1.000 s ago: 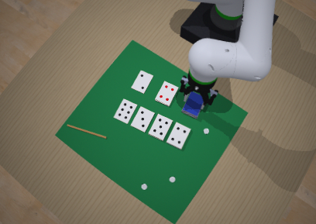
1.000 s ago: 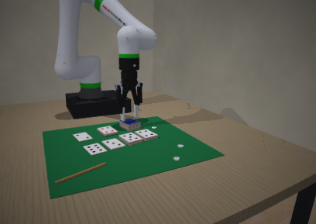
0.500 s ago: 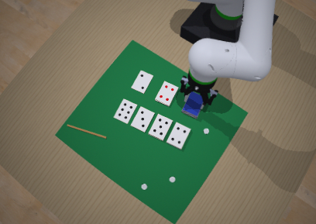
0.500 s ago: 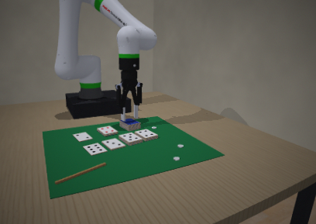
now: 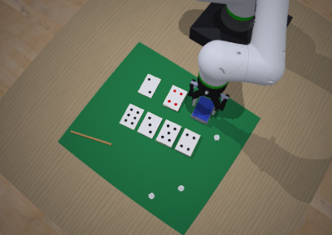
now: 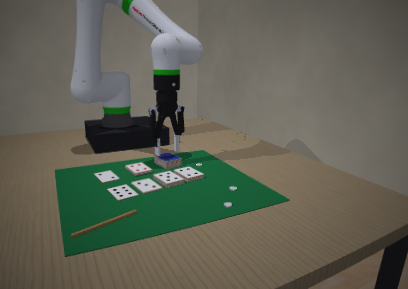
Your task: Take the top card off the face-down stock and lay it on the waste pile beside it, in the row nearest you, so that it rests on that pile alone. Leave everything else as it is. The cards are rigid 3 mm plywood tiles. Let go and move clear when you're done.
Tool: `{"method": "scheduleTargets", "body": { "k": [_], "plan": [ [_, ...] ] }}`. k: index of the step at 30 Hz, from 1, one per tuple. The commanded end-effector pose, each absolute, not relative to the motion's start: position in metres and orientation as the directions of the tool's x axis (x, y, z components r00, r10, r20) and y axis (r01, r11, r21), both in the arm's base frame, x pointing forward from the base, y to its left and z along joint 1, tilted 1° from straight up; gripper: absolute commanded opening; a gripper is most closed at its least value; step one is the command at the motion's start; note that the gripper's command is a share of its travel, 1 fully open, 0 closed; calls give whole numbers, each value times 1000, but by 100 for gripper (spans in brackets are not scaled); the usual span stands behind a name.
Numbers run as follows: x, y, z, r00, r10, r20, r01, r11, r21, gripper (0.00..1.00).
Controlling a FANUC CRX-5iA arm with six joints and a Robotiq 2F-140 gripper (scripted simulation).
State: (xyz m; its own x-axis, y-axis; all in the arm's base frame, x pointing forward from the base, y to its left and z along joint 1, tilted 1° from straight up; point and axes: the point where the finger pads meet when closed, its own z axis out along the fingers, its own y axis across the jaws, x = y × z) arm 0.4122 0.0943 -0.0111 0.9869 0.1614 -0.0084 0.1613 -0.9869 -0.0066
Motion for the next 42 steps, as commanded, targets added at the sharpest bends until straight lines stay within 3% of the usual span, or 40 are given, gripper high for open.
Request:
{"method": "scheduleTargets", "body": {
  "k": [1,42],
  "plan": [
    [412,94,-11,987,161,-8,161,-987,-7,50],
    [412,94,-21,987,161,-8,161,-987,-7,50]
  ]
}}
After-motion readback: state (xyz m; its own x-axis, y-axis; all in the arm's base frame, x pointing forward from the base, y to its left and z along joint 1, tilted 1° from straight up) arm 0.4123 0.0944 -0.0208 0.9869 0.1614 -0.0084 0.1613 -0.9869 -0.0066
